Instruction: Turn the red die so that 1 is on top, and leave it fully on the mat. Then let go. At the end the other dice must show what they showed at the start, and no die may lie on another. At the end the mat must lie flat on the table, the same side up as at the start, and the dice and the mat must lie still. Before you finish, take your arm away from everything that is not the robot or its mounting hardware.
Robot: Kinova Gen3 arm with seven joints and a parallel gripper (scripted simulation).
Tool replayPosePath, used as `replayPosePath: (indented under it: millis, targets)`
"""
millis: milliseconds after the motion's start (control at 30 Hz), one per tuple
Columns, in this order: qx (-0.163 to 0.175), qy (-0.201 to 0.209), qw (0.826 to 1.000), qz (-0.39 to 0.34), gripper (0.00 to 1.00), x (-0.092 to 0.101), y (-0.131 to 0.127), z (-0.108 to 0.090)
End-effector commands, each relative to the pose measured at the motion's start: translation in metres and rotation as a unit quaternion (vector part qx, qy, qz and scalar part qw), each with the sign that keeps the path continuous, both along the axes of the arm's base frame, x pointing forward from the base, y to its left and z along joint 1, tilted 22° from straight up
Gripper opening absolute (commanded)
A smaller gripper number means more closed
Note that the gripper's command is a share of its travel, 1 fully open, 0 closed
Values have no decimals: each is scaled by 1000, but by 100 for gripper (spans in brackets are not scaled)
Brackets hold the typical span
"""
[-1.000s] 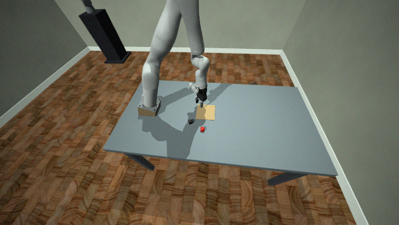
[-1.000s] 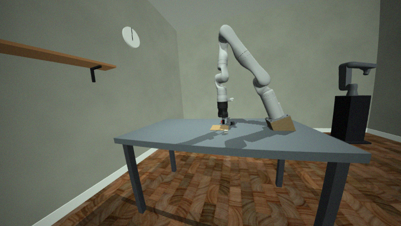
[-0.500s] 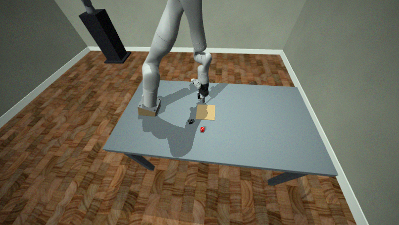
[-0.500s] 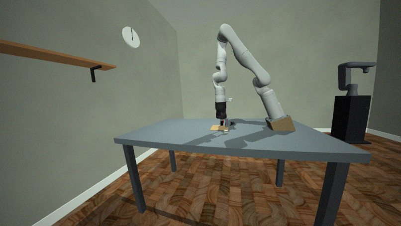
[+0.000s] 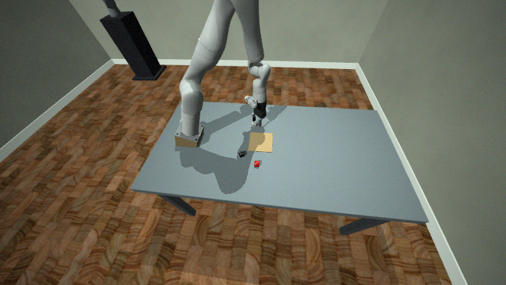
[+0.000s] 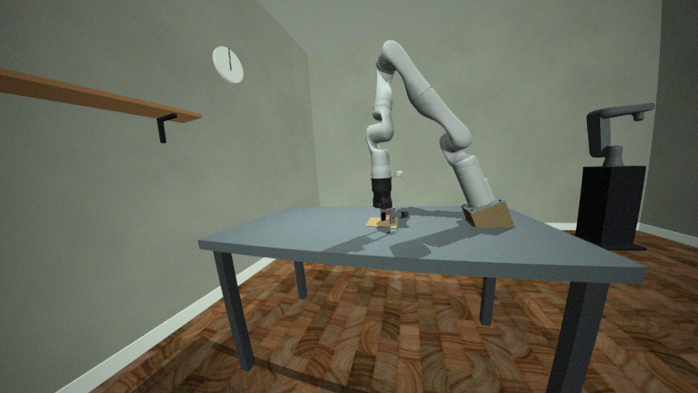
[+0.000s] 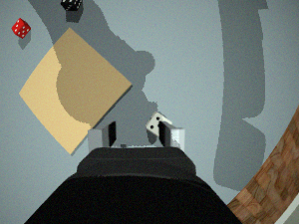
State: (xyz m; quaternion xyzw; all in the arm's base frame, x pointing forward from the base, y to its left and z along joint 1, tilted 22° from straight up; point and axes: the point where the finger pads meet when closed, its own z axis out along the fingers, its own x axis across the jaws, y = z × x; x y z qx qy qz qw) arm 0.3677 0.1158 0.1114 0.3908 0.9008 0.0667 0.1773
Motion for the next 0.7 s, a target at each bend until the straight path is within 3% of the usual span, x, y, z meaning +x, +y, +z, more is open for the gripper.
replayPosePath:
  millis: [0, 667]
  targets:
    - [1, 1, 1000, 1, 100, 0, 11, 0]
    - [1, 1, 1000, 1, 100, 2, 21, 0]
